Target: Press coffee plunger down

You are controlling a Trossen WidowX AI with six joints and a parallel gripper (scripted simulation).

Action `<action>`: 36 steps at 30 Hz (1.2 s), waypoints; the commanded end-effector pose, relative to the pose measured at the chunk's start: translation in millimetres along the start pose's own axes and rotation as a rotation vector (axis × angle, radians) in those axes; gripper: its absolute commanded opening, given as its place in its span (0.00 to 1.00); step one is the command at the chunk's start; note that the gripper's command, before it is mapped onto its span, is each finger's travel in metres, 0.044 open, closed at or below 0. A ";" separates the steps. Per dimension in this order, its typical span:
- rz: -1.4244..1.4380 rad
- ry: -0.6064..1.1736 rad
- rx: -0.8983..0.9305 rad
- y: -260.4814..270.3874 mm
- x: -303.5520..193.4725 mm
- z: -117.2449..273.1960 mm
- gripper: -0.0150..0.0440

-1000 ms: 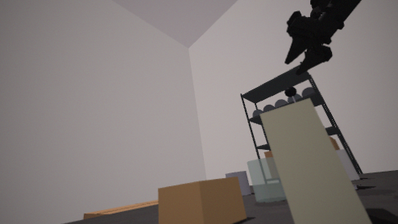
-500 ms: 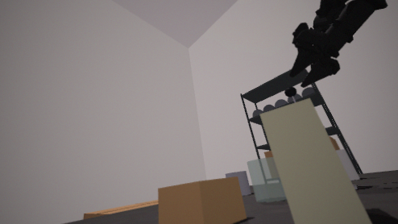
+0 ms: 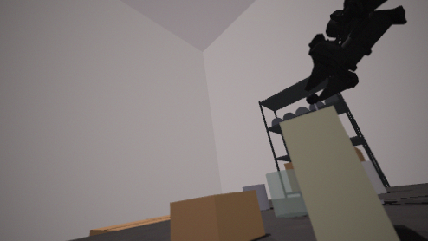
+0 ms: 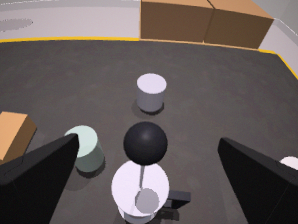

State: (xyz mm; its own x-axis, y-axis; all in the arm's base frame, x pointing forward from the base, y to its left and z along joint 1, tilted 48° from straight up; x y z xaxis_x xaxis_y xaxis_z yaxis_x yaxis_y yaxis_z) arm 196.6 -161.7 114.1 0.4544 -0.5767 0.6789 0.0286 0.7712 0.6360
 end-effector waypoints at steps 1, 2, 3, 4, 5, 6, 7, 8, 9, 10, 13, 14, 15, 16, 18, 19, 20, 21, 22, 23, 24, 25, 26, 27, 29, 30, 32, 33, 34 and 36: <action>-0.002 -0.001 -0.001 1.7 -1.0 -7.0 1.00; -0.002 -0.002 -0.001 2.0 -0.9 -8.6 1.00; -0.002 -0.003 0.000 2.4 -0.7 -10.1 1.00; -0.002 -0.004 0.001 2.7 -0.6 -11.3 1.00; -0.002 -0.005 0.001 3.0 -0.6 -12.0 1.00; -0.002 -0.005 0.002 3.0 -0.5 -12.2 1.00; -0.002 -0.005 0.002 3.0 -0.5 -12.2 0.96; -0.002 -0.005 0.002 3.0 -0.5 -12.2 0.91; -0.002 -0.005 0.002 3.0 -0.5 -12.2 0.87; -0.002 -0.005 0.002 3.0 -0.5 -12.2 0.82; -0.002 -0.005 0.002 3.0 -0.5 -12.2 0.69; -0.002 -0.005 0.002 3.0 -0.5 -12.2 0.64; -0.002 -0.005 0.002 3.0 -0.5 -12.2 0.60; -0.002 -0.005 0.002 3.0 -0.5 -12.2 0.56; -0.002 -0.005 0.002 3.0 -0.5 -12.2 0.47; -0.002 -0.005 0.002 3.0 -0.5 -12.2 0.46; -0.002 -0.005 0.002 3.0 -0.5 -12.2 0.46; -0.002 -0.005 0.002 3.0 -0.5 -12.2 0.46; -0.002 -0.005 0.002 3.0 -0.5 -12.2 0.46; -0.002 -0.005 0.002 3.0 -0.5 -12.2 0.46; -0.002 -0.005 0.002 3.0 -0.5 -12.2 0.46; -0.002 -0.005 0.002 3.0 -0.5 -12.2 0.46; -0.002 -0.005 0.002 3.0 -0.5 -12.2 0.46; -0.002 -0.005 0.002 3.0 -0.5 -12.2 0.46; -0.002 -0.005 0.002 3.0 -0.7 -12.4 0.46; -0.002 -0.005 0.001 2.9 -1.1 -12.8 0.46; -0.002 -0.004 0.001 2.6 -2.5 -14.0 0.46; -0.002 -0.003 0.001 2.4 -3.5 -14.9 0.46; -0.002 -0.002 0.001 2.2 -4.7 -15.9 0.46; -0.001 -0.001 0.000 1.7 -7.1 -18.1 0.46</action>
Point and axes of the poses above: the point midway between the two fingers, 35 mm back from their tips, its own z axis back along the fingers, its own y axis across the jaws, x = y × z, the point moved 3 cm from there along z, back along the fingers, and after that the axes turned 9 degrees about z, right-handed, at the moved point
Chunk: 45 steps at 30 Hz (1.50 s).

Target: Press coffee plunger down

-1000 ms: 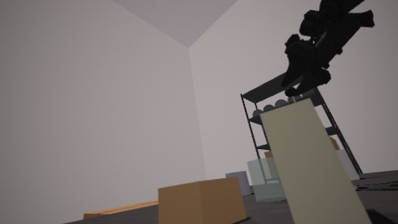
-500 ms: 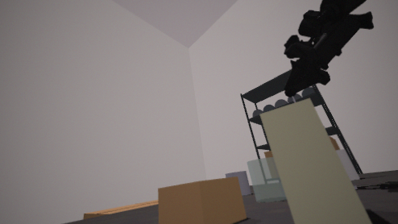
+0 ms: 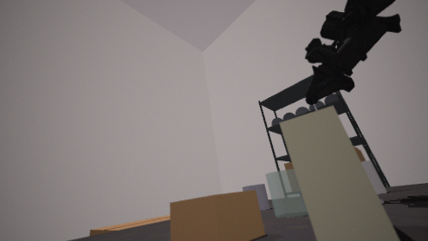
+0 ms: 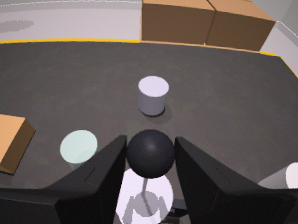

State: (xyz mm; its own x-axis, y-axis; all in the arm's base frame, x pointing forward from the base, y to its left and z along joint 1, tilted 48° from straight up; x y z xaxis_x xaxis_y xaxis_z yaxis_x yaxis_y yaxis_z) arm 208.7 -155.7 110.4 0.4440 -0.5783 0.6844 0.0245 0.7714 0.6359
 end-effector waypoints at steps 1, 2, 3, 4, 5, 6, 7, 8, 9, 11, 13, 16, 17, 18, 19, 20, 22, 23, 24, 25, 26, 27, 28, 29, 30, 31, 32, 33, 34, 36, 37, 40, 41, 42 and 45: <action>-0.003 0.011 -0.004 -1.1 -8.0 -5.3 0.46; -0.003 0.012 -0.004 -1.3 -9.2 -6.3 0.46; -0.003 0.013 -0.004 -1.5 -10.5 -7.4 0.46; -0.003 0.013 -0.005 -1.7 -11.7 -8.5 0.46; -0.003 0.014 -0.005 -1.8 -13.0 -9.5 0.46; -0.003 0.014 -0.005 -2.0 -14.2 -10.6 0.46; -0.002 0.015 -0.006 -2.1 -15.5 -11.6 0.46; -0.002 0.016 -0.006 -2.3 -16.7 -12.7 0.46; -0.002 0.016 -0.006 -2.4 -18.0 -13.7 0.46; -0.002 0.017 -0.007 -2.6 -20.5 -15.8 0.46; -0.002 0.018 -0.007 -2.8 -23.1 -17.9 0.46; -0.002 0.019 -0.008 -3.0 -26.9 -21.0 0.46; -0.002 0.019 -0.008 -3.1 -28.2 -22.1 0.46; -0.001 0.019 -0.009 -3.1 -29.5 -23.1 0.46; -0.001 0.020 -0.009 -3.2 -30.8 -24.1 0.46; -0.001 0.020 -0.009 -3.2 -32.1 -25.2 0.46; -0.001 0.020 -0.009 -3.2 -34.8 -27.2 0.46; -0.001 0.020 -0.009 -3.2 -36.1 -28.3 0.46; -0.001 0.020 -0.010 -3.1 -37.4 -29.3 0.46; -0.001 0.020 -0.010 -3.1 -38.7 -30.3 0.46; -0.001 0.020 -0.010 -3.1 -40.1 -31.4 0.46; -0.001 0.020 -0.010 -3.0 -41.4 -32.4 0.46; -0.001 0.020 -0.010 -2.9 -42.7 -33.4 0.46; -0.001 0.020 -0.010 -2.8 -44.0 -34.4 0.46; -0.002 0.020 -0.010 -2.7 -45.4 -35.4 0.46; -0.002 0.020 -0.010 -2.6 -46.7 -36.5 0.46; -0.002 0.019 -0.010 -2.4 -48.1 -37.5 0.46; -0.002 0.019 -0.010 -2.3 -49.4 -38.5 0.46; -0.002 0.019 -0.010 -2.1 -50.7 -39.5 0.46; -0.002 0.018 -0.010 -1.7 -53.3 -41.6 0.46; -0.002 0.017 -0.009 -1.5 -54.7 -42.6 0.46; -0.003 0.015 -0.009 -0.7 -58.5 -45.8 0.46; -0.003 0.015 -0.008 -0.4 -59.8 -46.8 0.46; -0.004 0.014 -0.008 0.0 -61.0 -47.9 0.46; -0.004 0.011 -0.007 1.0 -64.4 -51.1 0.46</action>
Point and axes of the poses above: the point midway between the two fingers, 35 mm back from their tips, its own z axis back along the fingers, its own y axis across the jaws, x = y × z, the point moved 3 cm from there along z, back along the fingers, and after that the axes turned 9 degrees about z, right-handed, at the moved point
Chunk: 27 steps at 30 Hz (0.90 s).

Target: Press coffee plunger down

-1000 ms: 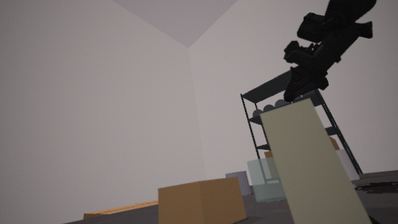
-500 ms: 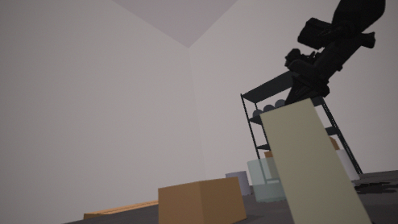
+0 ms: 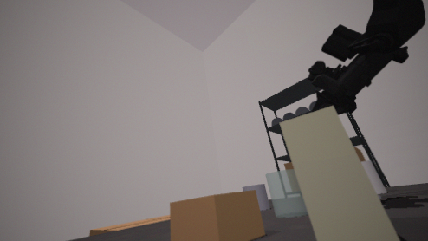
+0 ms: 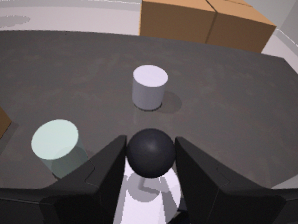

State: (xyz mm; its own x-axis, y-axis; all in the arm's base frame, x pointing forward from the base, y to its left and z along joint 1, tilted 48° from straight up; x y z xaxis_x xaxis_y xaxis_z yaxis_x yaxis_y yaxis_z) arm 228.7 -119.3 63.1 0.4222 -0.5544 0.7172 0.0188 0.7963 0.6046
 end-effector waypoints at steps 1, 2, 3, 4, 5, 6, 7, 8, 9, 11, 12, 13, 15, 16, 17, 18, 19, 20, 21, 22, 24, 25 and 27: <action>-0.043 0.035 0.006 3.8 -20.9 -7.3 0.46; -0.044 0.034 0.007 4.3 -21.9 -8.5 0.46; -0.044 0.033 0.007 4.7 -22.7 -9.8 0.46; -0.045 0.032 0.008 5.1 -23.4 -11.2 0.46; -0.045 0.031 0.008 5.4 -23.7 -12.4 0.46; -0.045 0.031 0.009 5.5 -23.6 -13.6 0.46; -0.045 0.030 0.009 5.4 -23.3 -14.5 0.46; -0.045 0.030 0.009 5.3 -23.0 -15.2 0.46; -0.045 0.030 0.009 5.1 -22.5 -15.9 0.46; -0.045 0.030 0.010 4.8 -21.8 -16.9 0.46; -0.045 0.030 0.010 4.6 -21.4 -17.4 0.46; -0.045 0.030 0.010 4.4 -21.1 -17.7 0.46; -0.045 0.030 0.010 4.0 -20.7 -18.4 0.46; -0.045 0.030 0.010 3.6 -20.4 -18.7 0.46; -0.044 0.030 0.010 3.4 -20.2 -19.0 0.46; -0.044 0.030 0.010 3.2 -20.0 -19.2 0.46; -0.044 0.029 0.010 3.1 -20.0 -19.3 0.46; -0.044 0.029 0.010 3.0 -19.9 -19.4 0.46; -0.044 0.029 0.010 2.9 -19.9 -19.5 0.46; -0.044 0.029 0.011 2.8 -19.8 -19.6 0.46; -0.044 0.029 0.011 2.6 -19.7 -19.8 0.46; -0.044 0.029 0.011 2.5 -19.7 -19.8 0.46; -0.044 0.029 0.011 2.3 -19.6 -19.9 0.46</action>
Point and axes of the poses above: the point midway between the two fingers, 35 mm back from their tips, its own z axis back along the fingers, its own y axis across the jaws, x = y × z, the point moved 3 cm from there along z, back along the fingers, and after that the axes turned 9 degrees about z, right-handed, at the moved point
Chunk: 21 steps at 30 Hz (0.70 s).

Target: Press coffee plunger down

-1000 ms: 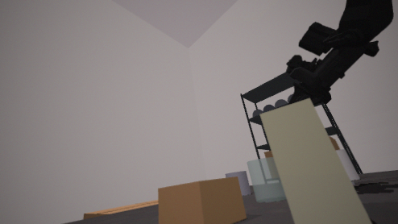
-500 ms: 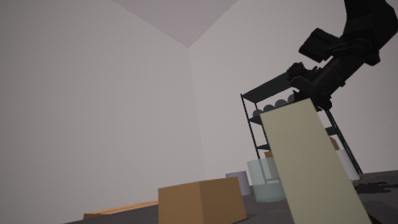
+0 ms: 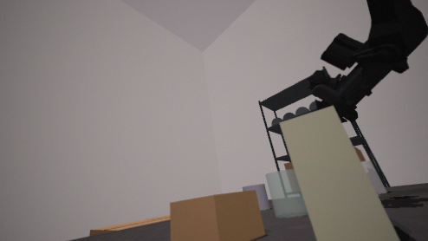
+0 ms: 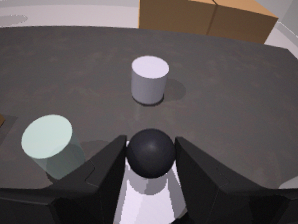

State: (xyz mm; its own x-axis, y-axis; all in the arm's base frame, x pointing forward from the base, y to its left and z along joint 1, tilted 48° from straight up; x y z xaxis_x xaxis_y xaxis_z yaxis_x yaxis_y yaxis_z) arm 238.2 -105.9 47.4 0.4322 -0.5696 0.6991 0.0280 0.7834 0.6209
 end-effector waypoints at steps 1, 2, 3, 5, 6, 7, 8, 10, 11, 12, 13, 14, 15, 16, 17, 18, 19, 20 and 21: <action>-0.021 0.018 0.010 0.7 -4.9 -2.7 0.46; -0.021 0.018 0.010 0.6 -4.8 -2.7 0.46; -0.021 0.018 0.010 0.5 -4.8 -2.8 0.46; -0.021 0.018 0.010 0.2 -4.7 -2.9 0.46; -0.021 0.018 0.010 0.2 -4.5 -2.8 0.46; -0.021 0.018 0.010 0.0 -4.1 -2.7 0.46; -0.021 0.018 0.010 0.0 -4.2 -2.7 0.46; -0.021 0.018 0.010 -0.4 -4.5 -3.1 0.46; -0.021 0.018 0.010 -0.5 -4.5 -3.2 0.46; -0.021 0.018 0.010 -0.6 -4.5 -3.2 0.46; -0.021 0.018 0.010 -0.7 -4.3 -3.2 0.46; -0.021 0.018 0.010 -0.8 -3.8 -3.0 0.46; -0.021 0.018 0.010 -0.9 -3.9 -3.1 0.46; -0.021 0.018 0.010 -0.9 -4.2 -3.4 0.46; -0.021 0.018 0.010 -1.0 -4.3 -3.6 0.46; -0.021 0.018 0.010 -1.1 -4.4 -3.6 0.46; -0.021 0.018 0.010 -1.2 -4.4 -3.7 0.46; -0.011 0.006 0.003 -1.5 -1.4 -1.9 0.46; -0.011 0.006 0.003 -1.5 -1.4 -1.9 0.46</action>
State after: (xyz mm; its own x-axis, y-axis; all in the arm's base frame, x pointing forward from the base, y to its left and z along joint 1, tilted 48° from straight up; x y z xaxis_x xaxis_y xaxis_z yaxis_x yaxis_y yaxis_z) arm 239.4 -105.8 44.9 0.4370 -0.5763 0.6906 0.0298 0.7766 0.6292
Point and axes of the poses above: the point midway between the two fingers, 35 mm back from their tips, its own z axis back along the fingers, its own y axis across the jaws, x = y × z, the point moved 3 cm from there along z, back along the fingers, and after that the axes turned 9 degrees about z, right-handed, at the moved point
